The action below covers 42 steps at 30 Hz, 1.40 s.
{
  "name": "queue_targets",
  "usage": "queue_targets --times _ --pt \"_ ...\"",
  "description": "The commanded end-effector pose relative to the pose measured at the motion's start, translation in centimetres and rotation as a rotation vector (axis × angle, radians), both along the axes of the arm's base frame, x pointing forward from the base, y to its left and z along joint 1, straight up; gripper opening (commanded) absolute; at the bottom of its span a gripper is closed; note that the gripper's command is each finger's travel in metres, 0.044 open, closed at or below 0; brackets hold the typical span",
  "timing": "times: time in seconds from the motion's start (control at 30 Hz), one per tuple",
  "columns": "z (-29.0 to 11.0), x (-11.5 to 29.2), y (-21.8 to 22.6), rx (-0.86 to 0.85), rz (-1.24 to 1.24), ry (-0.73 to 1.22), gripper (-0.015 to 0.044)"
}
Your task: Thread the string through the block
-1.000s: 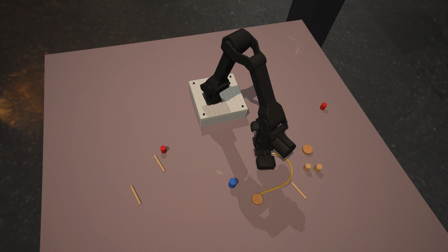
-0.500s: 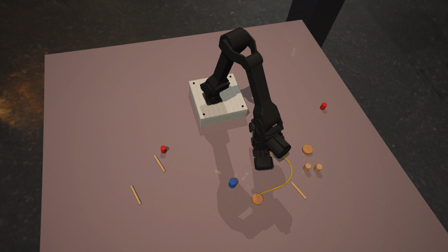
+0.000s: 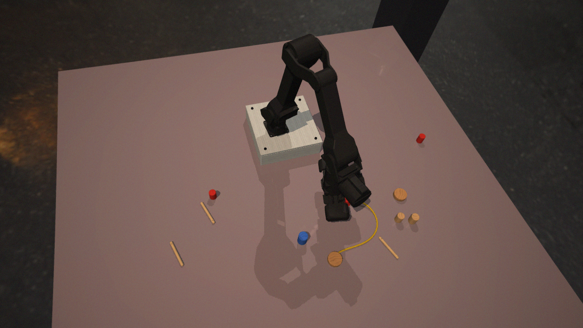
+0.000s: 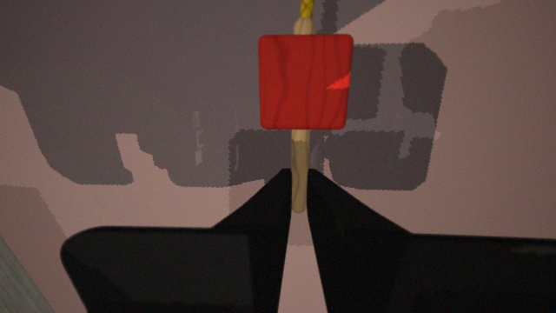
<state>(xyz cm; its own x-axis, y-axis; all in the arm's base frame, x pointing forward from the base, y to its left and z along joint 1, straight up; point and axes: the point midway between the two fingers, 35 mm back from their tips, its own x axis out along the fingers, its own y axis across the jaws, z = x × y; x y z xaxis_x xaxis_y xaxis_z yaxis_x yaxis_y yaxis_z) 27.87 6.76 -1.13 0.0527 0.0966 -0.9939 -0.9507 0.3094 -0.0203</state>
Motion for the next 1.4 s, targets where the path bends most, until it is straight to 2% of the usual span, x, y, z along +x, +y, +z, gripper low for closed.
queue_targets --times 0.0,1.37 --pt "0.1 -0.3 -0.5 0.004 0.001 -0.001 0.0000" --pt "-0.1 -1.9 -5.9 -0.002 -0.004 0.001 0.0000"
